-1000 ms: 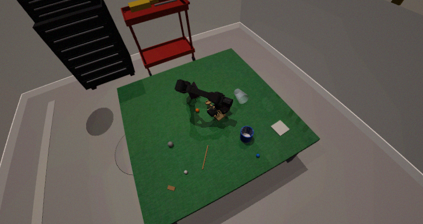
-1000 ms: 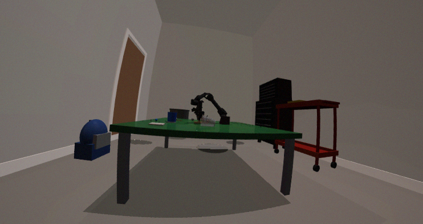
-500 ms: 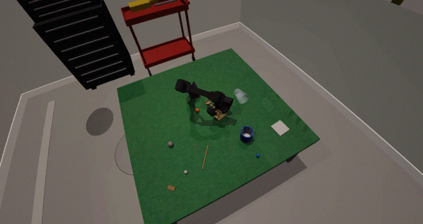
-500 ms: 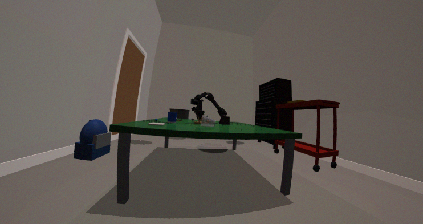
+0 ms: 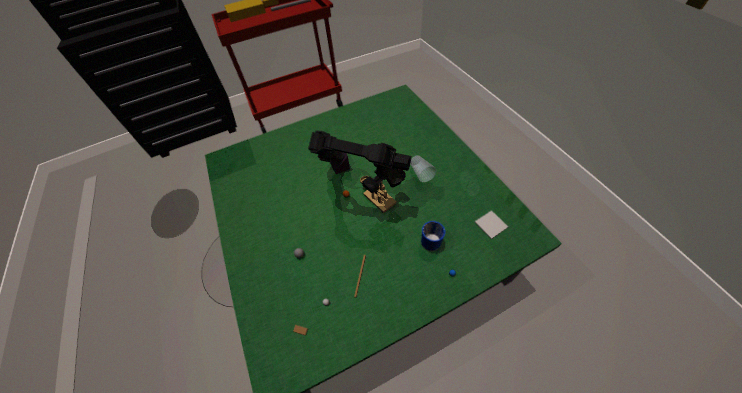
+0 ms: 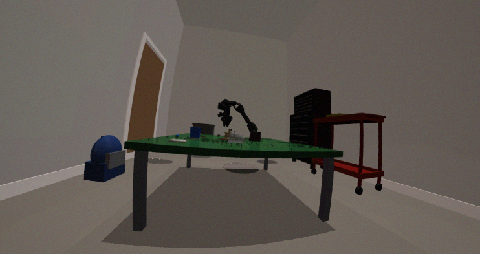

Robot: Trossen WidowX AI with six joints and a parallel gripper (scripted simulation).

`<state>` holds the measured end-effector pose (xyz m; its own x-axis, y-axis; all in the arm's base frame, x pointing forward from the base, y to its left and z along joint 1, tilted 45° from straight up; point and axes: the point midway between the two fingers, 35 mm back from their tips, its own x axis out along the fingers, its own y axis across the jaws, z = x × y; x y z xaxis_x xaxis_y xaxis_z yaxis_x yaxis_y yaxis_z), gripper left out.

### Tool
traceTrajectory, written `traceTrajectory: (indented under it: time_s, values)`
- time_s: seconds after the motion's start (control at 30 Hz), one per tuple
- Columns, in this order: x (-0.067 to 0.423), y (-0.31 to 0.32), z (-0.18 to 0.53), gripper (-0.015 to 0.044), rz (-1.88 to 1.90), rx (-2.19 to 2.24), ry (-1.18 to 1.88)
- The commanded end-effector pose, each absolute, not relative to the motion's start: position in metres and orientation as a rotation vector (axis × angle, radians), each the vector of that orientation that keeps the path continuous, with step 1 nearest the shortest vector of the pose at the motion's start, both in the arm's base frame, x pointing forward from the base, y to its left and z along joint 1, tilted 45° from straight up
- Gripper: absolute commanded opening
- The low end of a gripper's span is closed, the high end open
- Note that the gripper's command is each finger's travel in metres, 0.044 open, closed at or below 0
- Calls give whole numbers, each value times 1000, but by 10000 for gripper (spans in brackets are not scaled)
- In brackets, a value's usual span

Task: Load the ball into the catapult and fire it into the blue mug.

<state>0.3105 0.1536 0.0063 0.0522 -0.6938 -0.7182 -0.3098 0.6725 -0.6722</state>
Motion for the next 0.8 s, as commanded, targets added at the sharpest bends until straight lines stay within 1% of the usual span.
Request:
traceTrajectory:
  time_s: [0.0, 0.1, 0.13, 0.27, 0.3, 0.53, 0.77]
  values:
    - [309, 180, 27, 440, -340, -865, 1533]
    - [306, 193, 40, 440, -336, -871, 1533]
    - [309, 176, 27, 414, -343, -868, 1534]
    - [298, 147, 41, 309, -376, -832, 1523]
    - [294, 138, 44, 300, -386, -821, 1520]
    - [256, 74, 60, 300, -459, -747, 1497]
    - [202, 13, 59, 300, -535, -675, 1470]
